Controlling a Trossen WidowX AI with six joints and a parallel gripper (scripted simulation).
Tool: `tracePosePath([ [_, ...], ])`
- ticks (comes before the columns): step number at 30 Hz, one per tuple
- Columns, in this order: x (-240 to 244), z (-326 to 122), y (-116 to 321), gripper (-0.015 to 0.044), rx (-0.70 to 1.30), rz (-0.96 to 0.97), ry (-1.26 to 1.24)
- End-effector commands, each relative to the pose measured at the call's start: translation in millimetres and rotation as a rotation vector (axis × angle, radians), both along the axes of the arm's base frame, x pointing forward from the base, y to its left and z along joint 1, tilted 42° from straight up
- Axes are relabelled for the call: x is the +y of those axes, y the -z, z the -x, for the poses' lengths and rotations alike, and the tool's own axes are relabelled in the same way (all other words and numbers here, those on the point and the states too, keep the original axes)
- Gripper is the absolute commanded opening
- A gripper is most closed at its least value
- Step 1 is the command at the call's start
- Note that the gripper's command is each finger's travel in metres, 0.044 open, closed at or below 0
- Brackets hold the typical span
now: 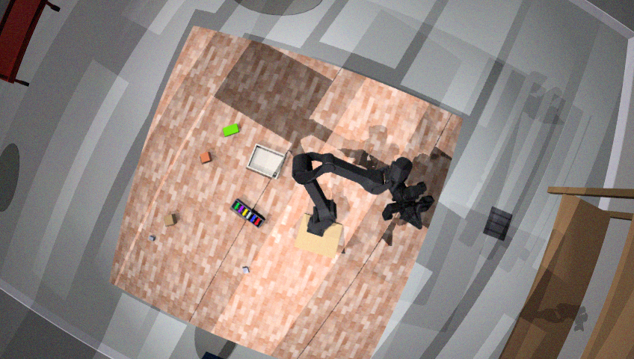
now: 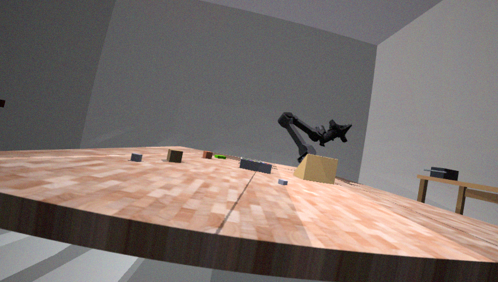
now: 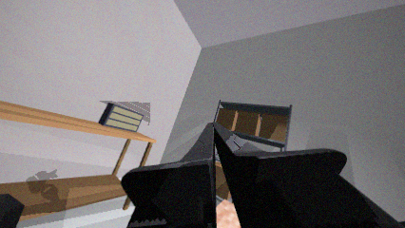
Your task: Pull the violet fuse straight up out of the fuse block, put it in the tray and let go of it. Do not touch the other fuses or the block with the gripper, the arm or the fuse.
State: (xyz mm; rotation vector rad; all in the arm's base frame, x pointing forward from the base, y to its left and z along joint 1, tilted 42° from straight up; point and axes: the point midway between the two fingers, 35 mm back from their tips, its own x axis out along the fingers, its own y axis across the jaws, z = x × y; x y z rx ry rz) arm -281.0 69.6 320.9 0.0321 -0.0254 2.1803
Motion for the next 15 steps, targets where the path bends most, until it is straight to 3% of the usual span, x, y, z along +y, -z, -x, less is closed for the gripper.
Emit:
tracePosePath([
  [1, -1, 0, 0, 0.0026, 0.000, 0.000, -0.004],
  [3, -8, 3, 1, 0.0074, 0.000, 0.002, -0.036],
  [15, -107, 20, 2, 0.0074, 0.019, 0.057, -0.421],
])
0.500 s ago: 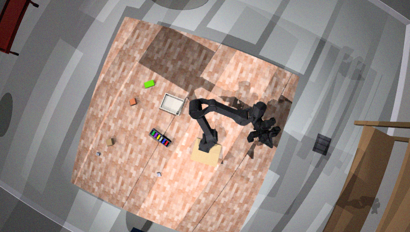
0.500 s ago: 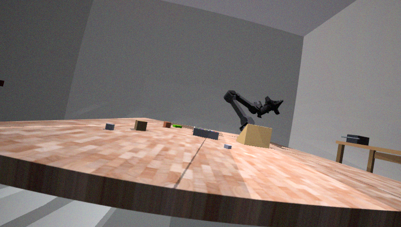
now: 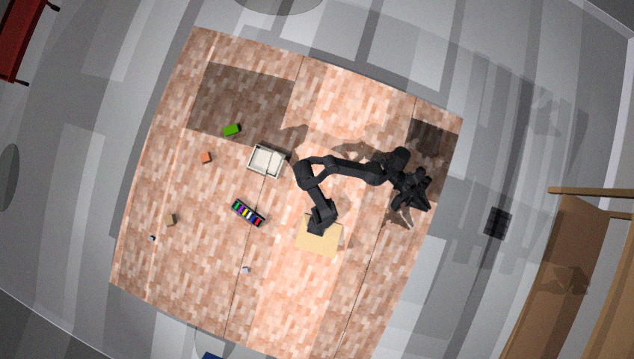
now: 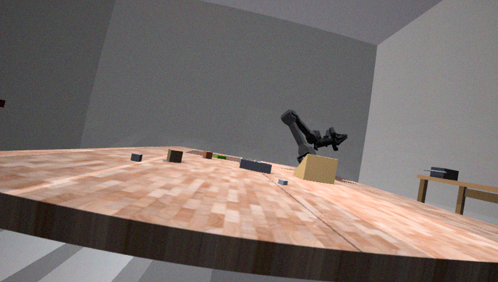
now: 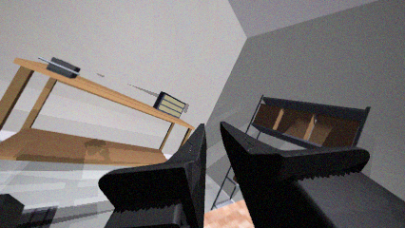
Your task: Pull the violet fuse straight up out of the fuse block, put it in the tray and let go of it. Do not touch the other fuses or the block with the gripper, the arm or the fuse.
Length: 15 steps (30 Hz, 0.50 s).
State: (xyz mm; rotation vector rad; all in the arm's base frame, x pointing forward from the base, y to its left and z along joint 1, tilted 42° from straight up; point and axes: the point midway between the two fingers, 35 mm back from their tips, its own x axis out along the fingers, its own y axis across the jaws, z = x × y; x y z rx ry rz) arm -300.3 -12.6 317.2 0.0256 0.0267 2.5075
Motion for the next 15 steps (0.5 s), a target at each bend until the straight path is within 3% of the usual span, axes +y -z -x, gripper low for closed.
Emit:
tracePosePath([
  [1, -35, 1, -2, 0.0074, 0.010, 0.028, -0.128],
  [15, -184, -47, -2, 0.0074, -0.017, 0.144, -0.675],
])
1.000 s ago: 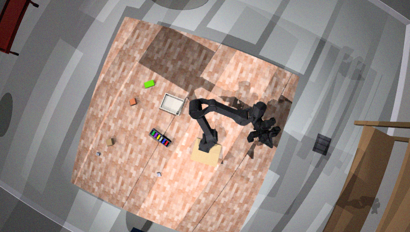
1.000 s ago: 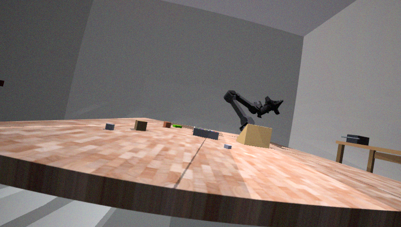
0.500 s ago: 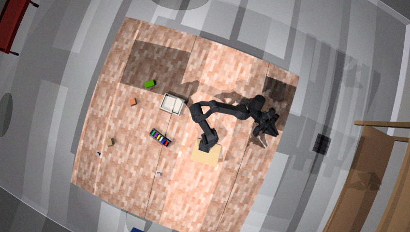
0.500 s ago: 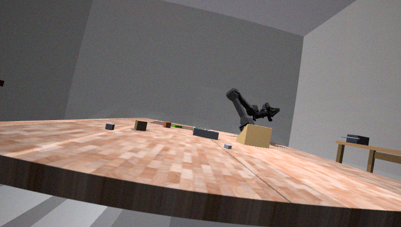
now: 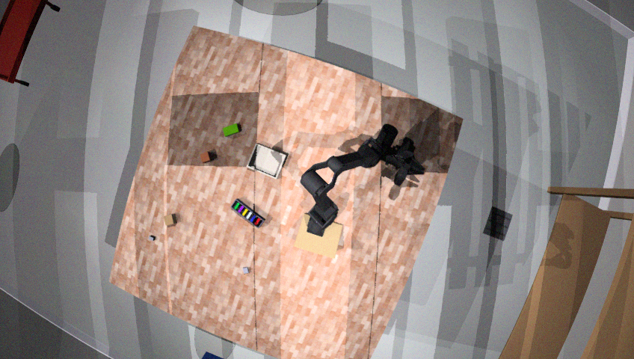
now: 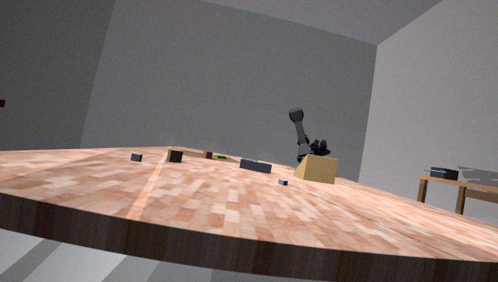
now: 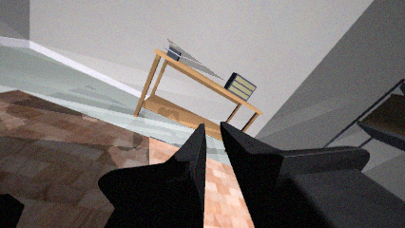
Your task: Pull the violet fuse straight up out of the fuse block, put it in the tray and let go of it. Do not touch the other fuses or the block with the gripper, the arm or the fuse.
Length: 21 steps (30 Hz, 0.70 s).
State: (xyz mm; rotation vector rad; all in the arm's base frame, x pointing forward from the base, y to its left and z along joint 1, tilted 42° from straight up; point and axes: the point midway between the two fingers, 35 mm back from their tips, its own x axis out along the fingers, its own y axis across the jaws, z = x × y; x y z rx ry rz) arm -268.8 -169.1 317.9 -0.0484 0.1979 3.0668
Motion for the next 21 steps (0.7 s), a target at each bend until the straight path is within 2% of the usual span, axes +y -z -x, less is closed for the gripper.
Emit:
tracePosePath([
  [1, -38, -22, -2, 0.0074, -0.014, 0.036, -0.150],
  [10, -117, -101, 0, 0.0074, -0.080, 0.098, -0.517],
  [21, -174, -240, 7, 0.0074, -0.218, 0.142, -0.980],
])
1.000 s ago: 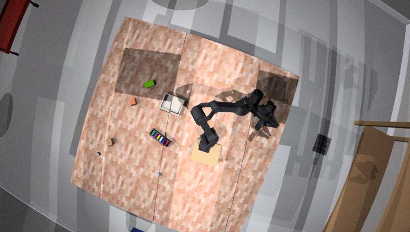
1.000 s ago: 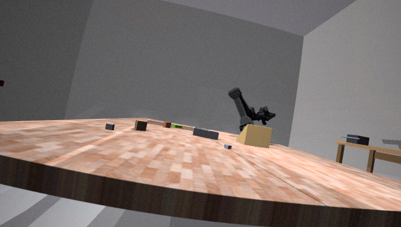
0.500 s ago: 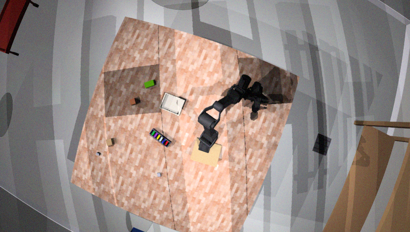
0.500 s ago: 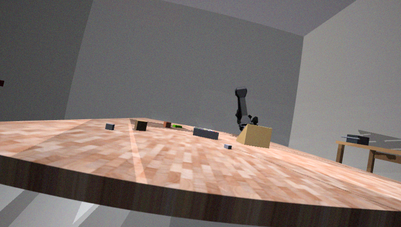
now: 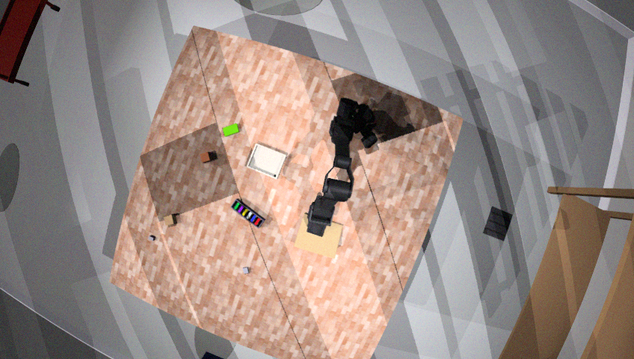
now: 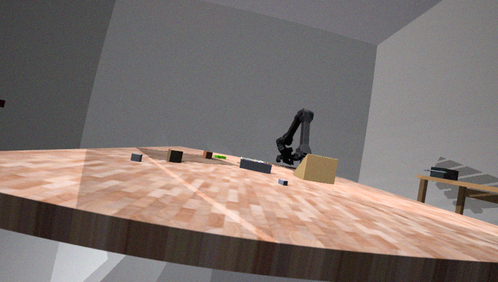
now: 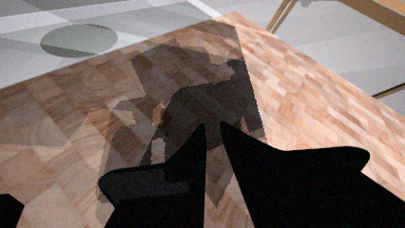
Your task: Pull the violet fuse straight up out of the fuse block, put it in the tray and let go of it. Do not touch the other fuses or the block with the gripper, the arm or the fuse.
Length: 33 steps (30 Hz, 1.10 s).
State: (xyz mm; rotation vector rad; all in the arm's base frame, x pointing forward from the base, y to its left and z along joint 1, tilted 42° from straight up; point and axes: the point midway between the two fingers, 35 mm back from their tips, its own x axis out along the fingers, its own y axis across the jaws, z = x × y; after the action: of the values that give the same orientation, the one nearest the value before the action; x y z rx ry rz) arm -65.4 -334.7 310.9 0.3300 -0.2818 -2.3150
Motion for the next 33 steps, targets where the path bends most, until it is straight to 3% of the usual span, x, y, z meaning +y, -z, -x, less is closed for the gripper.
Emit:
tracePosePath([
  [1, -10, -50, 1, 0.0074, -0.048, 0.006, -0.155],
  [8, -9, -149, 10, 0.0074, -0.138, -0.021, -0.442],
  [17, 30, -271, 37, 0.0074, -0.250, -0.127, -0.765],
  [27, 122, -388, 90, 0.0074, -0.447, -0.352, -1.069],
  [33, 183, -424, 106, 0.0074, -0.530, -0.433, -1.171],
])
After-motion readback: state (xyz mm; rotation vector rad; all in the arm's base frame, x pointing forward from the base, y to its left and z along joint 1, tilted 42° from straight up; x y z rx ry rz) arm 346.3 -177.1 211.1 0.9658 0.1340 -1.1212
